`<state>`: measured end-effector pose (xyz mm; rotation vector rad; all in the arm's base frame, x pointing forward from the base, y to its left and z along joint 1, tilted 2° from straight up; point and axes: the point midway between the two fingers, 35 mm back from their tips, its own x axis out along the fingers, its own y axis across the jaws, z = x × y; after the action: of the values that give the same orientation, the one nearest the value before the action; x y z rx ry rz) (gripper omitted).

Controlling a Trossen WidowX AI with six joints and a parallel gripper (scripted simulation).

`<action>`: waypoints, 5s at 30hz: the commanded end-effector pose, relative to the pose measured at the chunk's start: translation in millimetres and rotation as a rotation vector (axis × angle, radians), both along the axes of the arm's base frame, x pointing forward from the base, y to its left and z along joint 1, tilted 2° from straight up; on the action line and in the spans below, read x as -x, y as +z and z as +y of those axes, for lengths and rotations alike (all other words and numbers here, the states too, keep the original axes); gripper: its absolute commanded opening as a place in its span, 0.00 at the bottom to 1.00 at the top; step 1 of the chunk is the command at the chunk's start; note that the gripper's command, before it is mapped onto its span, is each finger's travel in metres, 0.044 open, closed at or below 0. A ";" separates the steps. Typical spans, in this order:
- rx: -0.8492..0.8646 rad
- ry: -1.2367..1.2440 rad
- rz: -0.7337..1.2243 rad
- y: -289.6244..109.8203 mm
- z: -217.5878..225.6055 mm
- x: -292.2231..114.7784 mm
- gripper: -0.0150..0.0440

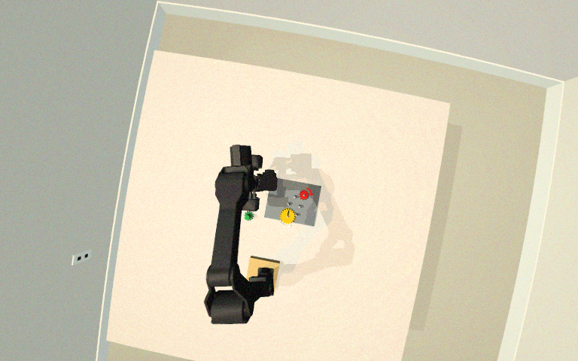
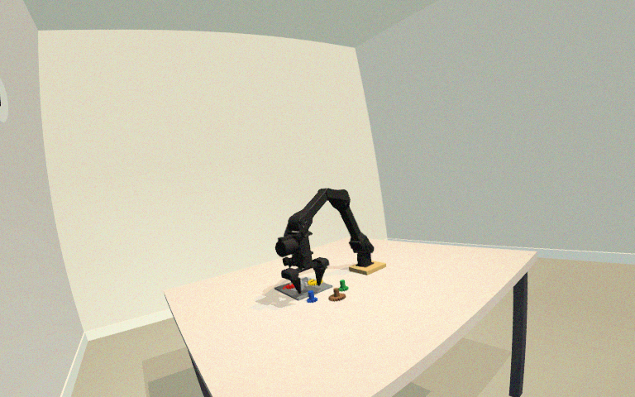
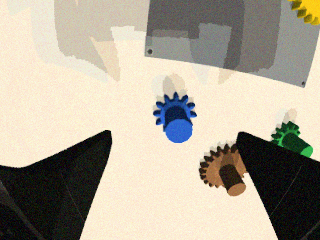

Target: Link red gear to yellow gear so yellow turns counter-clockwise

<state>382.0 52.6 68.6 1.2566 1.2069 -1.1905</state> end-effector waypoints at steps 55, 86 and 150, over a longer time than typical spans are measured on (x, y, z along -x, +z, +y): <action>-0.003 -0.005 0.006 10.0 -0.4 -5.4 0.25; -0.003 -0.002 0.000 70.7 -4.6 -8.3 0.25; 0.005 -0.001 0.009 83.8 -76.7 10.3 0.25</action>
<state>374.0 -18.6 156.7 1.2538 1.2053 -1.1986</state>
